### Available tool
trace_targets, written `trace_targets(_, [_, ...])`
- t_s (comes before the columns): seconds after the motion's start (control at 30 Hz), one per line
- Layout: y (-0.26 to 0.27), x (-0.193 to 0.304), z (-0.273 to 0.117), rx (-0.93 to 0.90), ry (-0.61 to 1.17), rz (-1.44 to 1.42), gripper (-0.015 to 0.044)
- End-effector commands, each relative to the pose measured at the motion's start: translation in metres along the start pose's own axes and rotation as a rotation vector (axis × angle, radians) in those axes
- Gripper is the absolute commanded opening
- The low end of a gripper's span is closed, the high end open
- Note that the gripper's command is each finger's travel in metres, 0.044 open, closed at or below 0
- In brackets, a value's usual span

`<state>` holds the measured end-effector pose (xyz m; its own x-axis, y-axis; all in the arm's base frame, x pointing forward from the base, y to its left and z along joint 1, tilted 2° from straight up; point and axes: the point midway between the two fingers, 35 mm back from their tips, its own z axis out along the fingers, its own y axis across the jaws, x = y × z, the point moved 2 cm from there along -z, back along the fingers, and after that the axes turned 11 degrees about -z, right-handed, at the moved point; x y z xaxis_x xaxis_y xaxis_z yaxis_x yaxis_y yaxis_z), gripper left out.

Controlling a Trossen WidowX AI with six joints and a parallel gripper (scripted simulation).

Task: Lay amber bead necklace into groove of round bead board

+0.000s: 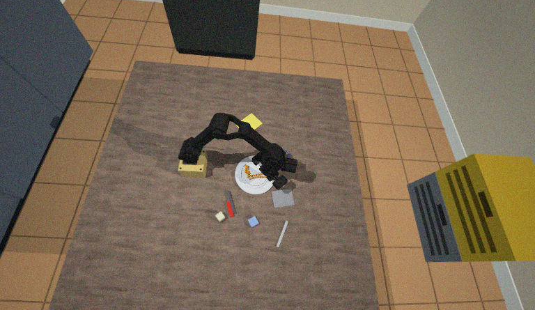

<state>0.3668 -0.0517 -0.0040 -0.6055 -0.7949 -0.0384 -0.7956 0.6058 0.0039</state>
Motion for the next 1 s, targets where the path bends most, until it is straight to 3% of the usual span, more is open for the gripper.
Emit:
trace_targets(0.0, [-0.008, 0.001, 0.001, -0.003, -0.002, 0.0, 0.0])
trace_targets(0.6, [-0.008, 0.001, 0.011, -0.003, -0.002, 0.0, 0.0])
trace_targets(0.97, [-0.01, 0.001, 0.008, 0.006, -0.003, 0.003, 0.0289])
